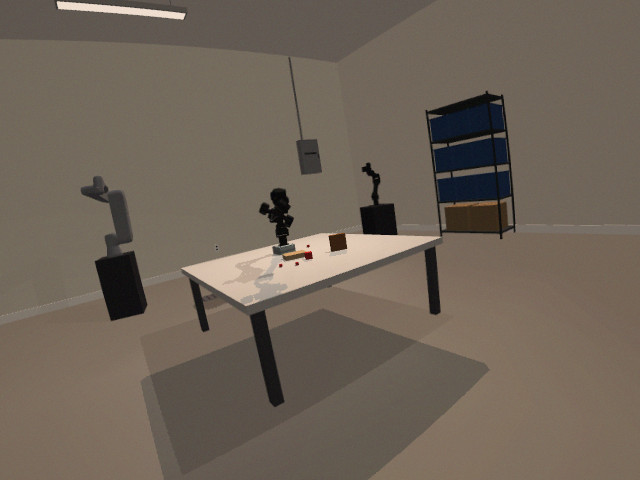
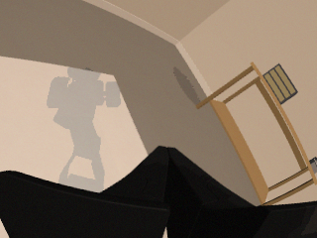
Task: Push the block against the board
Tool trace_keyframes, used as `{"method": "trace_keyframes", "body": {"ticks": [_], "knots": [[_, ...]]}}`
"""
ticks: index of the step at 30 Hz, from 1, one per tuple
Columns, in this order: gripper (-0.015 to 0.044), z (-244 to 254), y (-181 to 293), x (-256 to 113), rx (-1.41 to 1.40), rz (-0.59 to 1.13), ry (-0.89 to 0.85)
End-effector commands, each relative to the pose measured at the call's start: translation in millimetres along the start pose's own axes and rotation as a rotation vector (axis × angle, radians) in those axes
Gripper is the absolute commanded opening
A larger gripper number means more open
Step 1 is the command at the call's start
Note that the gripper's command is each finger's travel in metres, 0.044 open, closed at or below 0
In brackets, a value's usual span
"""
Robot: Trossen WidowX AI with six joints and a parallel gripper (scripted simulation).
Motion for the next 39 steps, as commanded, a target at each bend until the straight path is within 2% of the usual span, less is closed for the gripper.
{"method": "trace_keyframes", "body": {"ticks": [1,14,22,31,39], "knots": [[0.0,27,-7,-9,0.035,0.026,-0.085],[0.0,146,-6,-73,0.081,0.278,-0.431],[0.0,197,1,-122,0.111,0.467,-0.54],[0.0,249,15,-205,0.133,0.761,-0.577],[0.0,274,35,-288,0.113,1.014,-0.485]]}}
Point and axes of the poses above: the point midway between the two fingers, 35 mm back from their tips, its own x axis out along the fingers, its own z axis across the jaws, y = z × x, the point moved 8 cm from there along -x, back along the fingers, and after that the axes turned 11 degrees about x, right-handed, at the moved point
